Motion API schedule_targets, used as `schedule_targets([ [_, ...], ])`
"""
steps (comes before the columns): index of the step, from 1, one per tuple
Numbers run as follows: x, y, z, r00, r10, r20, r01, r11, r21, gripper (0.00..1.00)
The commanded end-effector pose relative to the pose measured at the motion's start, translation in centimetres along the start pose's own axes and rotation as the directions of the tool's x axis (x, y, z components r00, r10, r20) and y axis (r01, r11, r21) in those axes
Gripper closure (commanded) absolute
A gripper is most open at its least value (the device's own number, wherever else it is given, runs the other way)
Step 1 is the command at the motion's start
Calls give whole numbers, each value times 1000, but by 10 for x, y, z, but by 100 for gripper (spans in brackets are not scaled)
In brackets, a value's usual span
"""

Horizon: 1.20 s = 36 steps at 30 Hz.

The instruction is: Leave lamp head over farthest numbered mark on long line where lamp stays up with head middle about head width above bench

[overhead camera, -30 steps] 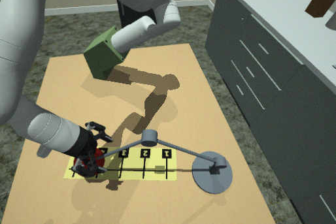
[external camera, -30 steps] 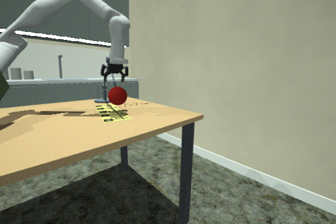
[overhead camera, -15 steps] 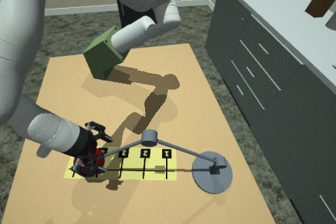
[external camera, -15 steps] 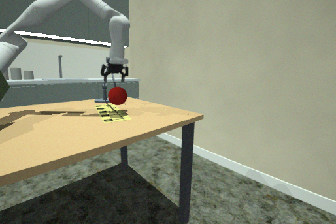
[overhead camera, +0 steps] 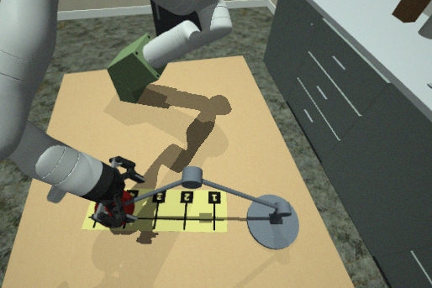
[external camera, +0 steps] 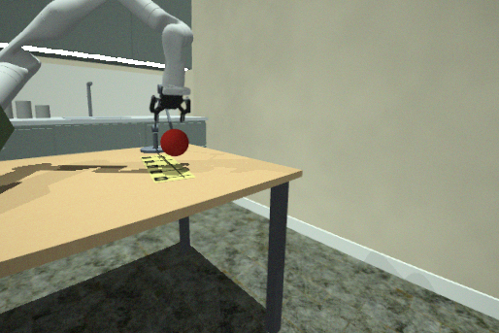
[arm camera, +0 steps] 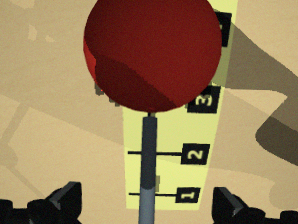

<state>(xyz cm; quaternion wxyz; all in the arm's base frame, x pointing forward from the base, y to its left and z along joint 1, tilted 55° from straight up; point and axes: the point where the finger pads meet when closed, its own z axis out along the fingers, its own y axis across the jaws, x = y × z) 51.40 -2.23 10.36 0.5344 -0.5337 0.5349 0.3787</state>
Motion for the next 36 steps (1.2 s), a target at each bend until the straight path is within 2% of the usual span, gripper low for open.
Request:
schedule_targets([
  [1, 0, 0, -1, 1000, -1, -1, 1, 1000, 2, 0],
  [33, 0, 0, -1, 1000, -1, -1, 1, 1000, 2, 0],
  [36, 0, 0, -14, 1000, -1, -1, 1, 1000, 2, 0],
])
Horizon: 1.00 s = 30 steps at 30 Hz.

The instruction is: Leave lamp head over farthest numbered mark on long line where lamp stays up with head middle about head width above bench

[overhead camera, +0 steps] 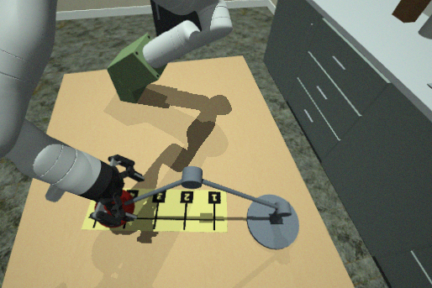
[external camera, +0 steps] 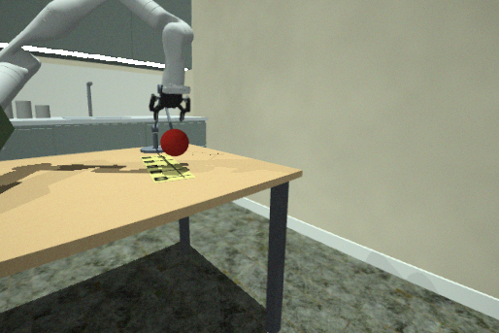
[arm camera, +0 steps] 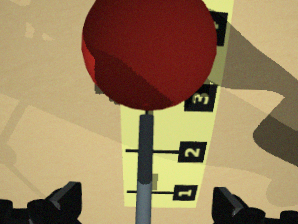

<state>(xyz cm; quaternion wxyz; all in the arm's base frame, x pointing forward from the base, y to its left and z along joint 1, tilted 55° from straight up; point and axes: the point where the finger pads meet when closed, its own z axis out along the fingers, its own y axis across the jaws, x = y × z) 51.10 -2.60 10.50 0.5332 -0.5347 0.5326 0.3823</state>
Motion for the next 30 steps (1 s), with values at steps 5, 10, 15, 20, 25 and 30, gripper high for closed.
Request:
schedule_targets([
  [5, 0, -2, -31, 1000, -2, -5, 2, 1000, 10, 0],
  [10, 0, -1, -53, 1000, -2, -5, 2, 1000, 10, 0],
  [15, 0, -1, -66, 1000, -2, -5, 2, 1000, 9, 0],
  [20, -1, 0, -86, 1000, -1, -4, 1, 1000, 7, 0],
  [25, -1, 1, -106, 1000, -1, -3, 1, 1000, 4, 0],
  [30, -2, 1, -122, 1000, -1, -3, 1, 1000, 2, 0],
])
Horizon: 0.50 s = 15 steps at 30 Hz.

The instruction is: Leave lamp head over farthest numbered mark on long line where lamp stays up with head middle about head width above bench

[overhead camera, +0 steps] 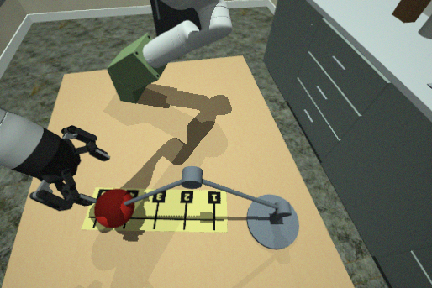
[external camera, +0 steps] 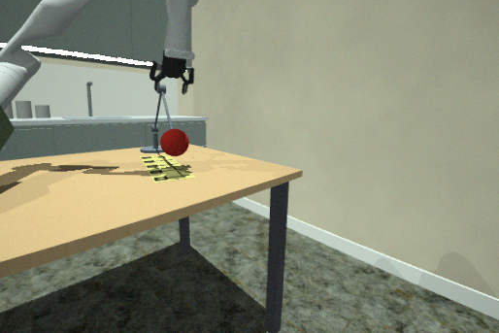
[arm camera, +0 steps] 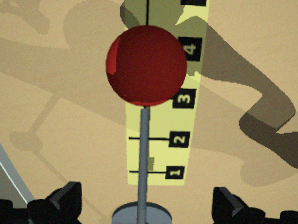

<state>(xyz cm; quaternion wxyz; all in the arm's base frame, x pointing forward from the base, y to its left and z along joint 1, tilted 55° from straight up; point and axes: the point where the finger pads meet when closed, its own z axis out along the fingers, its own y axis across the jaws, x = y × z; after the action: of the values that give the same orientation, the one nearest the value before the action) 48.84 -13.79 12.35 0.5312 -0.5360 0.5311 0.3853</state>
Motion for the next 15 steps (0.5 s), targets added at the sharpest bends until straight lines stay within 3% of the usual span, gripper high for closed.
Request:
schedule_targets([
  [1, 1, -2, -7, 1000, -2, -4, 2, 1000, 10, 0],
  [15, 0, -1, -4, 1000, -1, -3, 1, 1000, 5, 0],
])
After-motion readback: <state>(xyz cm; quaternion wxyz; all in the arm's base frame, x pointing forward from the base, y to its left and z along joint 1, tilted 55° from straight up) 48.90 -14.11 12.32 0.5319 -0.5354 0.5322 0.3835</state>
